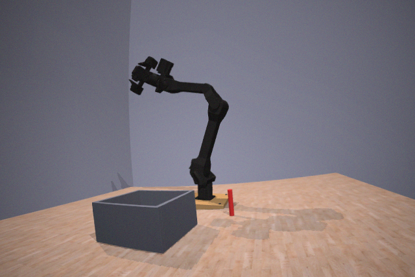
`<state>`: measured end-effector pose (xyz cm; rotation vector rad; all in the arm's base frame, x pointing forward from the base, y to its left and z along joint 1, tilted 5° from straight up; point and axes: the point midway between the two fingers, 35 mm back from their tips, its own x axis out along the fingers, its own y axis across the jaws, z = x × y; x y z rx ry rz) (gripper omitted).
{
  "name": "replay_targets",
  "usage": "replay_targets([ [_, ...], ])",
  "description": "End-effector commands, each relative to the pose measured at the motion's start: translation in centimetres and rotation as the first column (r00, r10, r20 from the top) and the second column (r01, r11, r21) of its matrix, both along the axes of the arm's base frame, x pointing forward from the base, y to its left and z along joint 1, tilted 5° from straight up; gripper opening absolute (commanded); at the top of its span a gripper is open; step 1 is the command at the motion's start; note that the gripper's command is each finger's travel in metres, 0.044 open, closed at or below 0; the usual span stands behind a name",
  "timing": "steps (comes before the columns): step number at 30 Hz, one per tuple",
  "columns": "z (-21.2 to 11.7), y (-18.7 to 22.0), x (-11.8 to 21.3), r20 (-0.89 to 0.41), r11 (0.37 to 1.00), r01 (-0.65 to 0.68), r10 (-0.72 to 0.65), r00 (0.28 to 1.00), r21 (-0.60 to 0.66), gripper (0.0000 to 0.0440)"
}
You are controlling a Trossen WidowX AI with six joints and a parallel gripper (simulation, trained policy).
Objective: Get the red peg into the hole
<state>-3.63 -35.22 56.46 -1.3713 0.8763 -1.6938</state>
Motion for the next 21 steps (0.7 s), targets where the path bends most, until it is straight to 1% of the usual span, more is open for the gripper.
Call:
replay_targets([
  [1,-3.1,-1.9,1.3,0.076,0.994,-0.052,0.045,0.996,0.094,0.0440],
  [6,-6.9,-3.6,3.6,0.180,0.970,-0.130,0.093,0.979,0.207,0.0440],
  [11,-10.8,-4.6,6.4,0.280,0.926,-0.210,0.121,0.952,0.314,0.0440],
  [16,-14.8,-4.8,9.6,0.373,0.863,-0.289,0.129,0.919,0.414,0.0440],
  [21,-18.7,-4.1,13.1,0.456,0.782,-0.365,0.117,0.882,0.505,0.0440],
])
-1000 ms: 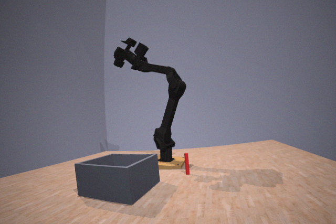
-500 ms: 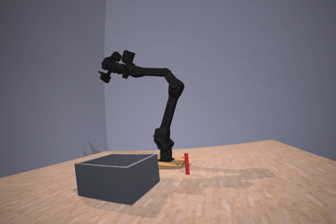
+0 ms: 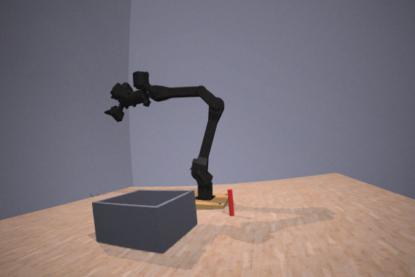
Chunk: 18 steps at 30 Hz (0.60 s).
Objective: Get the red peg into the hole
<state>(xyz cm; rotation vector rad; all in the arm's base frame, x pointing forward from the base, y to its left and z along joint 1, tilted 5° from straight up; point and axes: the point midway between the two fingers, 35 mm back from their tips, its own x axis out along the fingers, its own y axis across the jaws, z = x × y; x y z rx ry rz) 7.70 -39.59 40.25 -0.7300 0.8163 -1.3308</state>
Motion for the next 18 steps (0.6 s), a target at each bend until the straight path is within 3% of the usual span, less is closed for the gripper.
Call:
replay_targets([
  [1,-3.3,0.5,2.5,0.048,0.993,-0.035,0.030,0.998,0.111,0.0440],
  [8,-8.3,3.5,7.8,0.142,0.946,-0.117,0.077,0.987,0.302,0.0440],
  [18,-13.6,11.0,14.5,0.256,0.819,-0.225,0.099,0.962,0.528,0.0440],
])
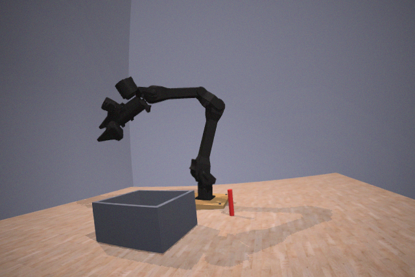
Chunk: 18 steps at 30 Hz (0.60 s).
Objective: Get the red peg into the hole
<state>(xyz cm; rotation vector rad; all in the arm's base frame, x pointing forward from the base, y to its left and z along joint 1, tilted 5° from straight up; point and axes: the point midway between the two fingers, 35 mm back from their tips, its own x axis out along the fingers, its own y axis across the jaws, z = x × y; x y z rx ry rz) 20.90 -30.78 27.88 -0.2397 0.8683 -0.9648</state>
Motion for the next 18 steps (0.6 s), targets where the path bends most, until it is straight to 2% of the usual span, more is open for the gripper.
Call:
replay_targets([
  [1,-1.6,3.1,1.8,0.023,0.996,-0.019,0.016,1.000,0.091,0.0440],
  [9,-4.0,10.3,4.8,0.072,0.962,-0.064,0.046,0.996,0.265,0.0440],
  [18,-5.9,18.5,5.9,0.096,0.896,-0.090,0.053,0.994,0.435,0.0440],
])
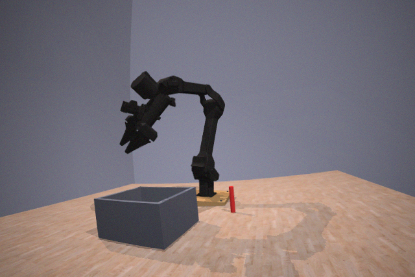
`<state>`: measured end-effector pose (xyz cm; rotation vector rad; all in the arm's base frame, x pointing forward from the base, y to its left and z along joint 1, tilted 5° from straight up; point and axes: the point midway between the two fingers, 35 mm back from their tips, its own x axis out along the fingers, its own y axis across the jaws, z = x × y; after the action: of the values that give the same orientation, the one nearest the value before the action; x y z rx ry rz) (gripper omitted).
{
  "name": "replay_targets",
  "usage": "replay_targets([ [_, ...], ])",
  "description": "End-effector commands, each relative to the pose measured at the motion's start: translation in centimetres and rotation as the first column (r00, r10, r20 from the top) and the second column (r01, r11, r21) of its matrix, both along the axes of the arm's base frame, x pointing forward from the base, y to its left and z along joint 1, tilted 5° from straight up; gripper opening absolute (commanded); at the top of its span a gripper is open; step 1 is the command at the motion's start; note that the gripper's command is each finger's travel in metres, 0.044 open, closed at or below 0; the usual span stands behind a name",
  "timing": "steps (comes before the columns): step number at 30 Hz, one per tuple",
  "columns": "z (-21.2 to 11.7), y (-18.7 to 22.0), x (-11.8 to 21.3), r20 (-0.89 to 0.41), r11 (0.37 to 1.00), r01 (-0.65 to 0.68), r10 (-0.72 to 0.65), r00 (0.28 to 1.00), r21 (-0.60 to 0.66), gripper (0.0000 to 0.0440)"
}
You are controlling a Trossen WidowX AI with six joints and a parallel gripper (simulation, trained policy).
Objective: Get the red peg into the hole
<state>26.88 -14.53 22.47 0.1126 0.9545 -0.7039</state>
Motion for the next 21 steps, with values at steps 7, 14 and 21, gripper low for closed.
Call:
replay_targets([
  [7,-1.8,8.2,-0.8,-0.021,0.985,0.001,0.003,1.000,0.175,0.0440],
  [14,-3.1,13.4,-2.5,-0.072,0.960,0.028,-0.008,0.997,0.279,0.0440],
  [21,-4.6,17.8,-4.8,-0.147,0.931,0.084,-0.034,0.989,0.355,0.0440],
])
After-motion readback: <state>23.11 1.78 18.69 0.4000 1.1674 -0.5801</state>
